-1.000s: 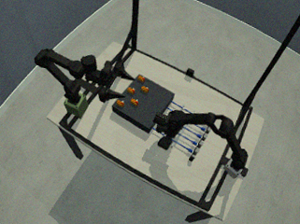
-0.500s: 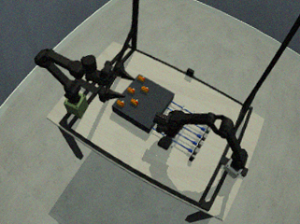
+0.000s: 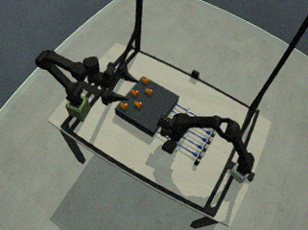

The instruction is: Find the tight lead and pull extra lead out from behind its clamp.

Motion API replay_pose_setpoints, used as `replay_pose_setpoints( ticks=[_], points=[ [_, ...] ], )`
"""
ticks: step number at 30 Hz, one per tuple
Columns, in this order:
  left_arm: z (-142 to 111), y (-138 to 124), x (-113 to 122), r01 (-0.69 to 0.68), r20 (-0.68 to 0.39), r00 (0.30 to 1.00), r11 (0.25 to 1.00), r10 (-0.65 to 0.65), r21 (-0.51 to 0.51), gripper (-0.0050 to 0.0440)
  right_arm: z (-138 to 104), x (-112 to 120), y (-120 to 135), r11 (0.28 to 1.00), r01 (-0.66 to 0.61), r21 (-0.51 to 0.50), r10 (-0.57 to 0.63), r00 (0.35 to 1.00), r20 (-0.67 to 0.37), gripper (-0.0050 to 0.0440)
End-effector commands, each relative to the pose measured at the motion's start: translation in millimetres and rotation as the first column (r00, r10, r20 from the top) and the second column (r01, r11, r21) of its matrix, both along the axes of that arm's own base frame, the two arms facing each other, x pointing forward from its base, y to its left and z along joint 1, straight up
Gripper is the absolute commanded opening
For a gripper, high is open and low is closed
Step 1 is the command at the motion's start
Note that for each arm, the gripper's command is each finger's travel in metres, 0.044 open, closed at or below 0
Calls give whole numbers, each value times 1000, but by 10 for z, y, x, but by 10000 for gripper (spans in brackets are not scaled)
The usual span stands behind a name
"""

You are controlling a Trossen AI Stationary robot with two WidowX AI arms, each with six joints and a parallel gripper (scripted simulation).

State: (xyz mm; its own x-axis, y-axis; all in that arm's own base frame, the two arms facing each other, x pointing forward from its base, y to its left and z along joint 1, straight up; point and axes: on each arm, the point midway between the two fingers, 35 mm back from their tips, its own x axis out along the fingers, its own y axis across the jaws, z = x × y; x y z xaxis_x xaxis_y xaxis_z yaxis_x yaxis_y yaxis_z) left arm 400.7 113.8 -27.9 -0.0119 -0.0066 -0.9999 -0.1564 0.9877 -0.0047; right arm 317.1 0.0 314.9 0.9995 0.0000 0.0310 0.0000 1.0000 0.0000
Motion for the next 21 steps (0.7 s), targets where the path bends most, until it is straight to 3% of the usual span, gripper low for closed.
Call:
replay_pose_setpoints(
  ticks=[1, 10, 11, 21],
  points=[
    [33, 23, 25, 0, 12, 1000, 1000, 0, 7, 209, 79, -14, 0, 1000, 0, 0, 0, 1000, 19, 440],
    [33, 23, 25, 0, 12, 1000, 1000, 0, 7, 209, 79, -14, 0, 1000, 0, 0, 0, 1000, 19, 440],
    [102, 15, 51, 0, 28, 1000, 1000, 0, 8, -50, 79, -14, 0, 1000, 0, 0, 0, 1000, 19, 440],
    [102, 15, 51, 0, 28, 1000, 1000, 0, 8, -50, 79, -14, 0, 1000, 0, 0, 0, 1000, 19, 440]
  ],
)
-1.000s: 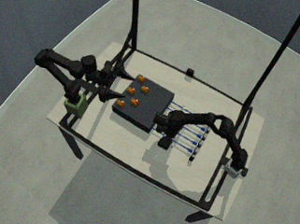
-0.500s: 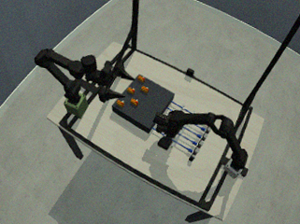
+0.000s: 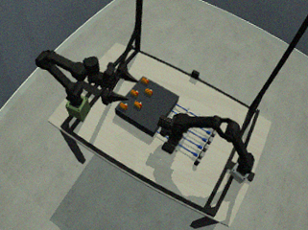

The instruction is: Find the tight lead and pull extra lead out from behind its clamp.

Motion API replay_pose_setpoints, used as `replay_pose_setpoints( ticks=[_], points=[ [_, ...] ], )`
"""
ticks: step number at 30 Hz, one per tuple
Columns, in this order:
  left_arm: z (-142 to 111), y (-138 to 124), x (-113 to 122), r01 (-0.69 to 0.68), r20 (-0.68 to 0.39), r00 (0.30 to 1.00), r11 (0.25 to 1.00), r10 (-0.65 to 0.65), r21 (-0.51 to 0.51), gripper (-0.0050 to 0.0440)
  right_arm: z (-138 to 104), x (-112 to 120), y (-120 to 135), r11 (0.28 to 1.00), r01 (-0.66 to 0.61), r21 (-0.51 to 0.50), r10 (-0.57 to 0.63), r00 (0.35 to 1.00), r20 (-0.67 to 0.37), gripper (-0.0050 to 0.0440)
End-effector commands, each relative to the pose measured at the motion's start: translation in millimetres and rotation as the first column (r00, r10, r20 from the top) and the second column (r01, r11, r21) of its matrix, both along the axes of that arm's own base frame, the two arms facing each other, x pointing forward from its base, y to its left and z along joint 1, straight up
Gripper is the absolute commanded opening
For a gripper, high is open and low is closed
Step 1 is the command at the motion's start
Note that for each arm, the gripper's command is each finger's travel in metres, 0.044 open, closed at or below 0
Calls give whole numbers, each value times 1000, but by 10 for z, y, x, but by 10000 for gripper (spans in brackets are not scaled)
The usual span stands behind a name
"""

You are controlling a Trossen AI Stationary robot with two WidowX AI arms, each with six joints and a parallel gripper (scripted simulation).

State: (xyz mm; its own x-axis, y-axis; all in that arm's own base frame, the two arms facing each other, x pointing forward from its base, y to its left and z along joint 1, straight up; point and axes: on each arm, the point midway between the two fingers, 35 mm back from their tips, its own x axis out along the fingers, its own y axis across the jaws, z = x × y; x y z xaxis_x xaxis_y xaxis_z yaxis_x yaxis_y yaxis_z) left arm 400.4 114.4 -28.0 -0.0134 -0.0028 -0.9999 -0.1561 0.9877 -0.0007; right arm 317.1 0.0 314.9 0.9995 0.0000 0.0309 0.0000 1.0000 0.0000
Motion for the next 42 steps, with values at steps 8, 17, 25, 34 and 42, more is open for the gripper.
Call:
replay_pose_setpoints(
  ticks=[8, 17, 25, 34, 42],
  points=[
    [303, 15, 51, 0, 28, 1000, 1000, 0, 8, -50, 79, -14, 0, 1000, 0, 0, 0, 1000, 19, 440],
    [303, 15, 51, 0, 28, 1000, 1000, 0, 8, -50, 79, -14, 0, 1000, 0, 0, 0, 1000, 19, 440],
    [424, 10, 37, 0, 16, 1000, 1000, 0, 4, -50, 79, -14, 0, 1000, 0, 0, 0, 1000, 19, 440],
    [424, 10, 37, 0, 16, 1000, 1000, 0, 4, -50, 79, -14, 0, 1000, 0, 0, 0, 1000, 19, 440],
    [532, 3, 10, 0, -3, 1000, 1000, 0, -1, -50, 79, -14, 0, 1000, 0, 0, 0, 1000, 19, 440]
  ],
)
